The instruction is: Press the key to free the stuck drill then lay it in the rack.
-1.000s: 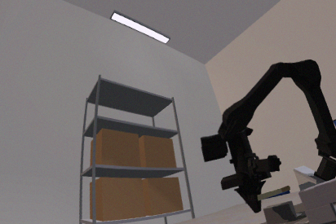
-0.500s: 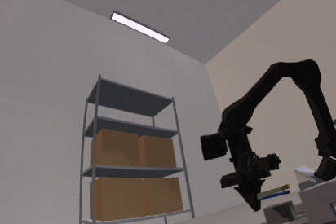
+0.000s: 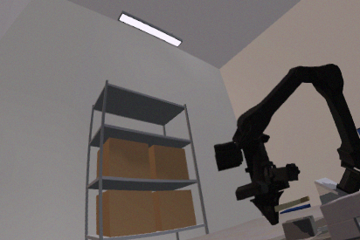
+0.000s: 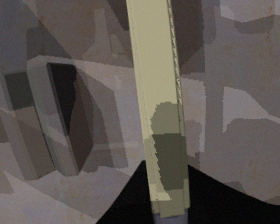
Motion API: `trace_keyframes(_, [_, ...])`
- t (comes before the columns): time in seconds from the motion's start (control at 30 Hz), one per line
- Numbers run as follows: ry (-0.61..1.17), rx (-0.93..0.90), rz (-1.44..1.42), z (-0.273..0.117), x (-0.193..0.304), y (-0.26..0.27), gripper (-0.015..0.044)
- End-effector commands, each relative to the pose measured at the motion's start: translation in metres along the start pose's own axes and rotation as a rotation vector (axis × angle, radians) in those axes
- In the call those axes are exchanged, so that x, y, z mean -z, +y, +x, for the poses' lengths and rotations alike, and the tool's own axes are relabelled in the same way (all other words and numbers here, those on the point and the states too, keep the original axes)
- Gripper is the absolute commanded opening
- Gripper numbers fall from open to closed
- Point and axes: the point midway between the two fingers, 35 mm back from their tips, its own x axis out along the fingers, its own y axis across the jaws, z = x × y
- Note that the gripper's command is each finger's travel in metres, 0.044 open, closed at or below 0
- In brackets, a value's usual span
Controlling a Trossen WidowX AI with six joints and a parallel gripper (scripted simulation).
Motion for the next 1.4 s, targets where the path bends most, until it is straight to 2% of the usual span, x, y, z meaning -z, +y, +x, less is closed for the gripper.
trace_keyframes(0.0, [0.007, 0.000, -0.009, -0.003, 0.001, -0.002, 0.0000])
trace_keyframes(0.47, [0.007, 0.000, -0.009, -0.005, 0.002, -0.002, 0.0000])
trace_keyframes(1.37, [0.008, -0.002, -0.007, -0.011, 0.015, 0.034, 0.0000])
